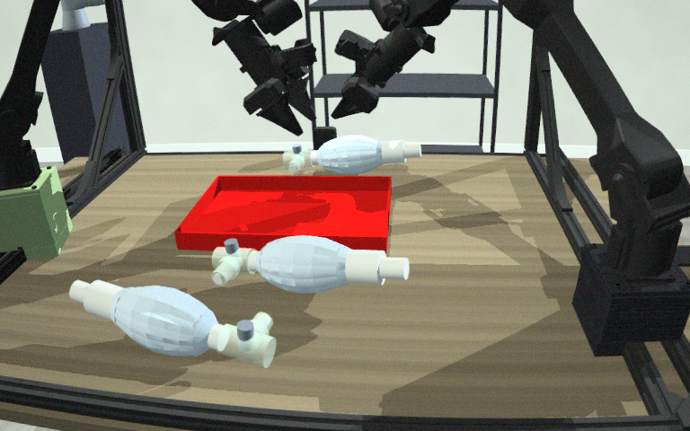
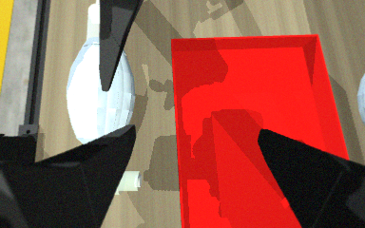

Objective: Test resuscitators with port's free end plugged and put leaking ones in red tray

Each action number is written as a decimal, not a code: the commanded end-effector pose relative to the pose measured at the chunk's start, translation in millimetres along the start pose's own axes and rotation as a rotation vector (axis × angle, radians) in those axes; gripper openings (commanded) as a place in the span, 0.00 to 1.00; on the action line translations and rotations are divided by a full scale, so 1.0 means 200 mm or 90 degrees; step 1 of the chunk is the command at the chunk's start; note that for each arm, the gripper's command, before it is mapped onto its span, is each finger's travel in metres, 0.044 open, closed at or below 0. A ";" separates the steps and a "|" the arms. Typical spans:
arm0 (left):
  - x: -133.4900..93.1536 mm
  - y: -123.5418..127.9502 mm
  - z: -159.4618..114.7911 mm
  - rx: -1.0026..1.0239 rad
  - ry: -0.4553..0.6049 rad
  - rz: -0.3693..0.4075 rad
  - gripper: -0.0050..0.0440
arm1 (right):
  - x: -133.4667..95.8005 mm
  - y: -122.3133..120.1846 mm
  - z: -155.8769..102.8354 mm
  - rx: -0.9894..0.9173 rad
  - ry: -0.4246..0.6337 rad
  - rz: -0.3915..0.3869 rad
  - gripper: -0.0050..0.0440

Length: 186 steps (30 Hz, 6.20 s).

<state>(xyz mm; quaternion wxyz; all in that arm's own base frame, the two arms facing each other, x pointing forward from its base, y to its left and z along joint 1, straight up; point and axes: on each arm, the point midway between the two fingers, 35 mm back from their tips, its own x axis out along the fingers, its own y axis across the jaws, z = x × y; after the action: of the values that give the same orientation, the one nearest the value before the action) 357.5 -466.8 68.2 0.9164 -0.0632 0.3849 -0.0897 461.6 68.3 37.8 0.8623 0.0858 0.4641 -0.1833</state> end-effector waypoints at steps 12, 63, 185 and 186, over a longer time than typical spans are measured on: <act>0.00 0.00 0.00 -0.001 -0.001 0.000 1.00 | -0.02 0.43 -0.21 -0.001 -0.038 0.023 0.94; 0.02 0.00 0.00 0.063 0.110 0.101 1.00 | -0.02 0.43 -0.21 -0.002 -0.038 0.023 0.94; 0.36 0.09 -0.34 0.061 0.080 0.083 0.10 | 0.39 0.45 -0.48 0.002 -0.042 0.028 1.00; 0.36 0.09 -0.34 0.061 0.080 0.083 0.10 | 0.39 0.45 -0.48 0.002 -0.042 0.028 1.00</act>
<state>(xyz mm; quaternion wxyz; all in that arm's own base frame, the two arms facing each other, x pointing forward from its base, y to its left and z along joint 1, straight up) 359.6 -468.6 -31.5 0.8967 0.0112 0.4394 -0.0523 463.2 163.7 -81.6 0.8806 0.0923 0.4336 -0.1677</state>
